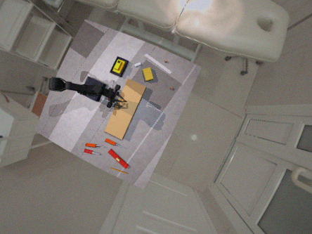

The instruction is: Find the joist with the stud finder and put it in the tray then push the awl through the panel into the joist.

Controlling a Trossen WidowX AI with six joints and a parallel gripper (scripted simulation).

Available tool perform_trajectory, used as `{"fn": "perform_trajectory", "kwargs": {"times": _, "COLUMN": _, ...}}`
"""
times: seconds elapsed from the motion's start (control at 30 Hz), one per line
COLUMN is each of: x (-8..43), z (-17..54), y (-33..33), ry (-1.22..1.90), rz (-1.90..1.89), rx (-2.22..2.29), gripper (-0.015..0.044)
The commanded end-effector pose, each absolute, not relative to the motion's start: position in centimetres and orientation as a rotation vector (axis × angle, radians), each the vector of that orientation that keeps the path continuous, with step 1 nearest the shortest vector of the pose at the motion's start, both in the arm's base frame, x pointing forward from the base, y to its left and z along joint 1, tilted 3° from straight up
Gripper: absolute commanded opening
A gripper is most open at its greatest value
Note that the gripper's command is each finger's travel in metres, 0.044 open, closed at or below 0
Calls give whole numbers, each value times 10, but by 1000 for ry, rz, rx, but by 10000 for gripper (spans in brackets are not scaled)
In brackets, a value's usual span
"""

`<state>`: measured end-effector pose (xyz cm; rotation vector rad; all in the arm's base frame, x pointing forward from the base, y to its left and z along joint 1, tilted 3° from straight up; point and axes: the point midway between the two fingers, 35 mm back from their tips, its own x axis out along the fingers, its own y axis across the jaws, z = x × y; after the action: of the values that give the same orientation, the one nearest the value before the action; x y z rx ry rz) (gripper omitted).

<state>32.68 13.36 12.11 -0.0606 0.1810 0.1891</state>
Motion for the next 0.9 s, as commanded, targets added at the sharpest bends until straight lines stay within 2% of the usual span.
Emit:
{"fn": "perform_trajectory", "kwargs": {"times": 0.0, "x": 327, "z": 118, "y": 134, "ry": 180, "rz": 191, "rx": -55, "gripper": 0}}
{"fn": "perform_trajectory", "kwargs": {"times": 0.87, "x": 325, "z": 84, "y": 131, "ry": 181, "rz": 191, "rx": -56, "gripper": 0}}
